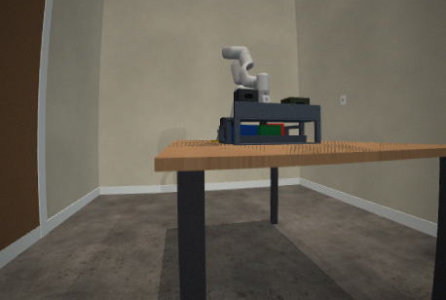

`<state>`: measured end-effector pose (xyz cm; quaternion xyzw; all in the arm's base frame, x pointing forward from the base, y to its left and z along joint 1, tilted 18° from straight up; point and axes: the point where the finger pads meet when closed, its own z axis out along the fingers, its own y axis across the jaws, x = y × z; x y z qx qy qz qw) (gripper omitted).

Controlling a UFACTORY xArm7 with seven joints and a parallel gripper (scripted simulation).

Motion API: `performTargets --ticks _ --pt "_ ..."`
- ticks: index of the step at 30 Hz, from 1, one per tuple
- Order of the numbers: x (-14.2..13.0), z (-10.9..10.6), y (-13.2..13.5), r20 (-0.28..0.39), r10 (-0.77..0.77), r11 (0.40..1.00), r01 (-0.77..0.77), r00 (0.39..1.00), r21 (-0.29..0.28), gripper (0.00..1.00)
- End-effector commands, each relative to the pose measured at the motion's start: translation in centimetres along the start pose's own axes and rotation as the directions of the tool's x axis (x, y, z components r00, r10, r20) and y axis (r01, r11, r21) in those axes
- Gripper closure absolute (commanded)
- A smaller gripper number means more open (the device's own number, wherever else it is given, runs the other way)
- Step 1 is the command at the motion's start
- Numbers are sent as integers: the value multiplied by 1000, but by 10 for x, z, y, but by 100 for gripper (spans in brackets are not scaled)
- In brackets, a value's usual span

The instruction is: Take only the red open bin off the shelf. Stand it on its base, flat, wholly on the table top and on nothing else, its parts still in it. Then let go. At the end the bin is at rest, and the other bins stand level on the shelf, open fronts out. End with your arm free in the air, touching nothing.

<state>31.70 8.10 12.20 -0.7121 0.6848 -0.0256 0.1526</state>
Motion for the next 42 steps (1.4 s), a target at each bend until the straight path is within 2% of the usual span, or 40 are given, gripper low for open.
performTargets --ticks 1,13,18,30,35,42 --pt "0 -11 -33 1 0 1000 0 1000 5 67" --pt "0 -11 -33 1 0 1000 0 1000 5 67" --pt "0 -24 -71 1 0 1000 0 1000 5 67" --pt "0 -24 -71 1 0 1000 0 1000 5 67" --pt "0 -36 -108 1 0 1000 0 1000 5 67" --pt "0 -36 -108 1 0 1000 0 1000 5 67"
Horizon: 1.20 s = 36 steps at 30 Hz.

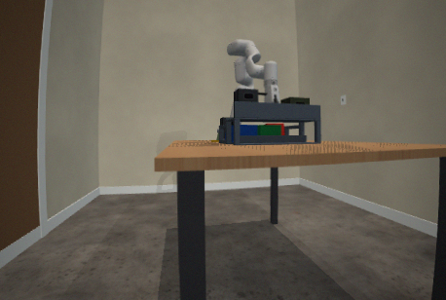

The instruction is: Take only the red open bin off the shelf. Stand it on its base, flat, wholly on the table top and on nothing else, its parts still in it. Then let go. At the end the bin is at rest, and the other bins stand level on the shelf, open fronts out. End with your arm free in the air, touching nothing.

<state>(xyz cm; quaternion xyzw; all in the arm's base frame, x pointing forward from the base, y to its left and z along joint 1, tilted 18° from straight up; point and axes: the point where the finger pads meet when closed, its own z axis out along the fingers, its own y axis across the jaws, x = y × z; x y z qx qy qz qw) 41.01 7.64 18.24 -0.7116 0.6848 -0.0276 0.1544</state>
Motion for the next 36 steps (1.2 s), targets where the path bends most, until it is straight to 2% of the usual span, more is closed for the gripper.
performTargets --ticks 1,5,10,36 --pt "0 -1 -3 2 0 1000 0 1000 0 67" --pt "0 -1 -3 2 0 1000 0 1000 0 67" --pt "0 -18 -54 2 0 1000 0 1000 0 67" --pt "0 -20 -61 2 0 1000 0 1000 0 67"
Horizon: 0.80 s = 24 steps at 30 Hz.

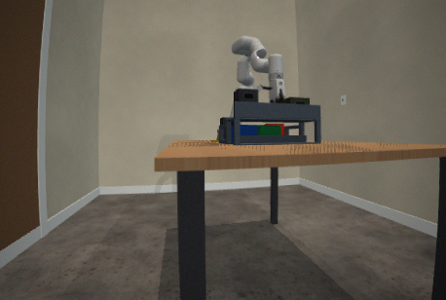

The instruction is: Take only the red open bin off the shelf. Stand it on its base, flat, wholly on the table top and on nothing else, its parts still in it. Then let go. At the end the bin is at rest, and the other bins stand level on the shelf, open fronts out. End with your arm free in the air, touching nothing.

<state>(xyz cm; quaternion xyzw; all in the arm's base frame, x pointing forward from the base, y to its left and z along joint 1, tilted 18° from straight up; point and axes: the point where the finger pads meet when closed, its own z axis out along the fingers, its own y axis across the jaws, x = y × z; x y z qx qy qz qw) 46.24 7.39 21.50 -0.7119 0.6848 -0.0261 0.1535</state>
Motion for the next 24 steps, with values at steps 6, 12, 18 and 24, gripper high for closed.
performTargets --ticks 6,12,18,24 --pt "0 0 3 1 0 1000 0 1000 4 67" --pt "0 1 6 1 0 1000 0 1000 4 67" --pt "0 1 6 1 0 1000 0 1000 4 67" --pt "0 2 9 1 0 1000 0 1000 4 67"
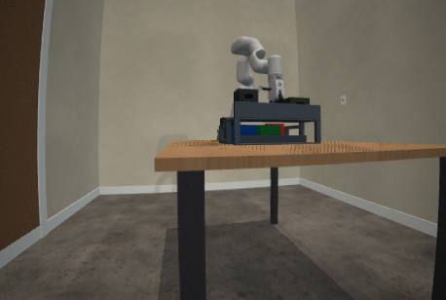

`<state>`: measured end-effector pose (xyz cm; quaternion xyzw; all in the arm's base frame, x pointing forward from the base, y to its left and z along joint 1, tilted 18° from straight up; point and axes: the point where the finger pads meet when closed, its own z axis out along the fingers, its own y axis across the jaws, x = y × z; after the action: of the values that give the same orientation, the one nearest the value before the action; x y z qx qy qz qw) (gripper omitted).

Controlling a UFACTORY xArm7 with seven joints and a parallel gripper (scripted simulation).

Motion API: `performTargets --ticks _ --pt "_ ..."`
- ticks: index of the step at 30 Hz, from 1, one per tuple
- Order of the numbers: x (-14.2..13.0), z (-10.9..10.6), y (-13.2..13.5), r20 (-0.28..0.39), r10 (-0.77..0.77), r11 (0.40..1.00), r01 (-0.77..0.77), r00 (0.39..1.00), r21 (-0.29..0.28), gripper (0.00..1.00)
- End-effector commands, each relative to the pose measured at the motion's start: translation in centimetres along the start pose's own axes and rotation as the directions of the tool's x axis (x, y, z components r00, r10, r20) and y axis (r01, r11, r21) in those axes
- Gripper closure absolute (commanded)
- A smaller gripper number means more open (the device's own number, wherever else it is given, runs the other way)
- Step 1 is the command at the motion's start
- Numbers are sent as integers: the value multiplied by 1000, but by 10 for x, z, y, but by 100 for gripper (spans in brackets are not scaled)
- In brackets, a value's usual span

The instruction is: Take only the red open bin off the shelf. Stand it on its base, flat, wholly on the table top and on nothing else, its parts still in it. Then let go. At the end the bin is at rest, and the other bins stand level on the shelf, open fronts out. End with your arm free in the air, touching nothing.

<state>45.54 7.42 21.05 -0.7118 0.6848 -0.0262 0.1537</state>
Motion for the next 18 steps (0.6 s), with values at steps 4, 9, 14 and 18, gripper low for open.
performTargets --ticks 4,9,14,18 --pt "0 0 2 1 0 1000 0 1000 3 67" --pt "0 0 2 1 0 1000 0 1000 3 67" --pt "0 0 2 1 0 1000 0 1000 3 67" --pt "0 0 4 1 0 1000 0 1000 3 67"
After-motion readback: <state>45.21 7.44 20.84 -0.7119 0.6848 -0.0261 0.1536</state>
